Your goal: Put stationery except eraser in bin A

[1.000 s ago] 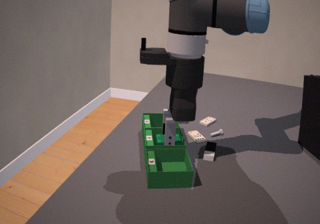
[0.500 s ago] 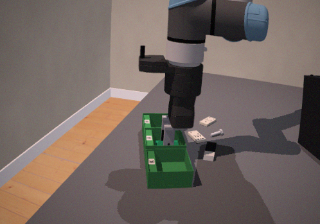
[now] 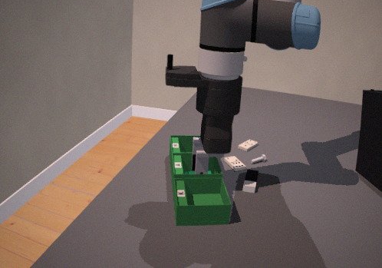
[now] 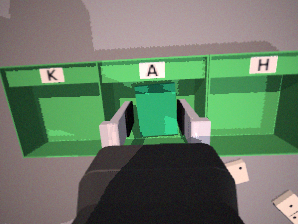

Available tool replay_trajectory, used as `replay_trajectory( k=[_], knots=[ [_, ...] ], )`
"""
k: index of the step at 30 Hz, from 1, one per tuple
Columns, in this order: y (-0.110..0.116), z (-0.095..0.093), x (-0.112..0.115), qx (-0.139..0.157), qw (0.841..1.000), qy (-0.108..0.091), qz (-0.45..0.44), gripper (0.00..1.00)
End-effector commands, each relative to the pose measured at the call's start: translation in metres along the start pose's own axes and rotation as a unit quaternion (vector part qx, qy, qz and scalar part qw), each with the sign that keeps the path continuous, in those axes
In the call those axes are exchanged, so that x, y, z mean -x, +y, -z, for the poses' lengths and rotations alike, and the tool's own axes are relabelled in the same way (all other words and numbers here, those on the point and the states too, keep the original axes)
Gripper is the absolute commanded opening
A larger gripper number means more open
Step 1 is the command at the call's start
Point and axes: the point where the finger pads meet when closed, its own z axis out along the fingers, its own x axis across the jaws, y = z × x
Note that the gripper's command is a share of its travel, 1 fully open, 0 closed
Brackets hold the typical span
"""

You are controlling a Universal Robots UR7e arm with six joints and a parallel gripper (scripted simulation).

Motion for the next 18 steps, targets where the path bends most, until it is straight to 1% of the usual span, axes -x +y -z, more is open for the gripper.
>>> replay_trajectory(
  k=[1, 8, 13, 18],
  knots=[
    [-0.001, 0.000, 0.001, -0.001, 1.000, 0.000, 0.000, 0.87],
    [-0.001, 0.000, 0.001, -0.001, 1.000, 0.000, 0.000, 0.87],
    [-0.001, 0.008, 0.001, -0.002, 1.000, 0.000, 0.001, 0.87],
    [0.000, 0.011, 0.002, -0.001, 1.000, 0.000, 0.001, 0.87]
  ],
)
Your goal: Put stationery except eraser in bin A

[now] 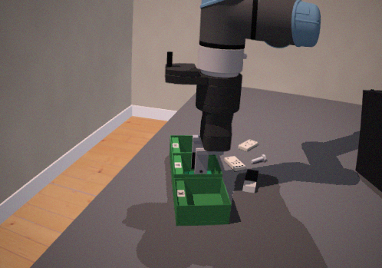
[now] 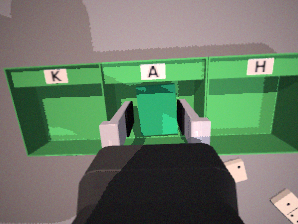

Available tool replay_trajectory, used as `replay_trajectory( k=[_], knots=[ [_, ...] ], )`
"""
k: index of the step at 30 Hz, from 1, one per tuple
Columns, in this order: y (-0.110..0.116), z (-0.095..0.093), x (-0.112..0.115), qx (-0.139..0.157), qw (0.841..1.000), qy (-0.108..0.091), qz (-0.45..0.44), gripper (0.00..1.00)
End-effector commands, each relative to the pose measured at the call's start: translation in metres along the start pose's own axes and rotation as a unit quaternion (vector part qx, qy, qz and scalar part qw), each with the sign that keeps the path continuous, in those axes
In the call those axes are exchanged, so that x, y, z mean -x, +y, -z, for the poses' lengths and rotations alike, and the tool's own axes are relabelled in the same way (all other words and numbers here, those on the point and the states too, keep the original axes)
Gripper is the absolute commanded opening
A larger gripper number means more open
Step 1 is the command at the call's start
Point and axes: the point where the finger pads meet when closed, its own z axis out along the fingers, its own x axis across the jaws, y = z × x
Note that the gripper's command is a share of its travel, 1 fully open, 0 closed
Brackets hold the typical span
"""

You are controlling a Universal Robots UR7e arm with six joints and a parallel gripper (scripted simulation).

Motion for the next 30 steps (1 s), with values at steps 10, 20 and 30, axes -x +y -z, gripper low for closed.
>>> replay_trajectory(
  k=[10, 20, 30],
  knots=[
    [0.001, 0.020, 0.001, 0.000, 1.000, 0.000, 0.001, 0.87],
    [0.001, 0.041, 0.001, 0.000, 1.000, 0.000, 0.001, 0.87],
    [0.000, 0.048, 0.000, -0.001, 1.000, 0.000, 0.000, 0.87]
  ],
)
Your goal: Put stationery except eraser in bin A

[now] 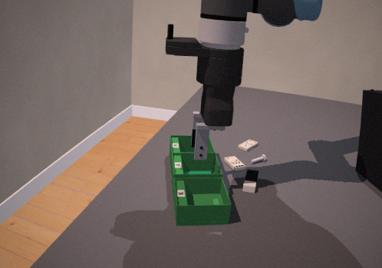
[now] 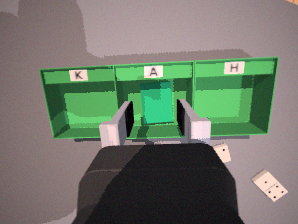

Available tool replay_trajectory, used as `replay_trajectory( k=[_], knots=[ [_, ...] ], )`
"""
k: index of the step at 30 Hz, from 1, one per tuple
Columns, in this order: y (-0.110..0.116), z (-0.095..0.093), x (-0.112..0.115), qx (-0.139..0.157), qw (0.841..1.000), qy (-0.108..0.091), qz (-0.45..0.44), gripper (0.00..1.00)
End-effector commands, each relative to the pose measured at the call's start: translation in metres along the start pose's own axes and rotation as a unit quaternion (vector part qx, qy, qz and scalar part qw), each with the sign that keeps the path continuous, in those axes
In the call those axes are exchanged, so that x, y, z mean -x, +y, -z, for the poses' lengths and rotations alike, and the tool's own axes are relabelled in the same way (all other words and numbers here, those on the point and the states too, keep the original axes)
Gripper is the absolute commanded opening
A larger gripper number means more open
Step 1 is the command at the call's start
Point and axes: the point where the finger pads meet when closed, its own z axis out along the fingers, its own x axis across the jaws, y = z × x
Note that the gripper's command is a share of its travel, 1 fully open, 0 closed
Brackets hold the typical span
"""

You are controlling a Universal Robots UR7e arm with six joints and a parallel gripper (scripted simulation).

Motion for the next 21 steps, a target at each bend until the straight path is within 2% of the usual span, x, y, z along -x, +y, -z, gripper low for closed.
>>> replay_trajectory(
  k=[1, 9, 10, 16, 18, 21],
  knots=[
    [0.002, 0.002, 0.000, 0.003, 1.000, 0.000, 0.000, 0.87],
    [0.003, 0.002, 0.000, 0.004, 1.000, -0.001, 0.000, 0.87],
    [0.005, 0.006, 0.001, 0.004, 1.000, -0.001, 0.000, 1.00],
    [0.002, 0.031, 0.001, 0.003, 1.000, 0.000, 0.000, 1.00],
    [0.002, 0.031, 0.001, 0.003, 1.000, 0.000, 0.000, 1.00],
    [0.001, 0.043, 0.000, 0.001, 1.000, 0.000, 0.000, 1.00]
  ],
)
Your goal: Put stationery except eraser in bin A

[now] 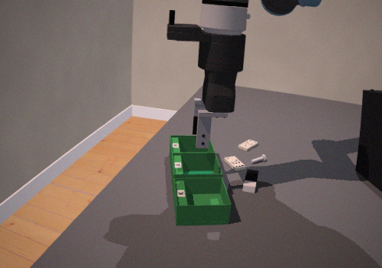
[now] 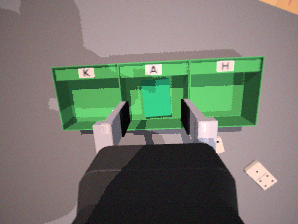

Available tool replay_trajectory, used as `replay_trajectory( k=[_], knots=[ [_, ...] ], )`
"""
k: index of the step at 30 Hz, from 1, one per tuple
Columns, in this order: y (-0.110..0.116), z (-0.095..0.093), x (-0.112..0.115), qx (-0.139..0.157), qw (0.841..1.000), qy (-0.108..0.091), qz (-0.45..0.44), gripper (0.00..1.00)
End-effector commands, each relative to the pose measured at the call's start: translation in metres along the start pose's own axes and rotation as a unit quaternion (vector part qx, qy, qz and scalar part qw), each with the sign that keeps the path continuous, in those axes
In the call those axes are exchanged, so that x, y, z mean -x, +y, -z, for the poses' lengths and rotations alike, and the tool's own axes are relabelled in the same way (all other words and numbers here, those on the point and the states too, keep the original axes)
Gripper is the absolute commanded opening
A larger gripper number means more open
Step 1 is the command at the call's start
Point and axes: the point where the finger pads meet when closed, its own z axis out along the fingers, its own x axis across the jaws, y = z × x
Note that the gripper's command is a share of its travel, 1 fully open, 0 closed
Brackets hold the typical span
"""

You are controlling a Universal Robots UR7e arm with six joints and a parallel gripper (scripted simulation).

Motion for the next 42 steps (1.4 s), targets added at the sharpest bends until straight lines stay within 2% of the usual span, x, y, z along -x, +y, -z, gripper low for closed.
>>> replay_trajectory(
  k=[1, 25, 42],
  knots=[
    [-0.001, 0.024, 0.000, 0.001, 1.000, 0.000, 0.000, 1.00],
    [-0.001, 0.112, 0.000, 0.001, 1.000, 0.000, 0.000, 1.00],
    [0.001, 0.112, 0.000, 0.003, 1.000, -0.001, 0.000, 1.00]
  ],
)
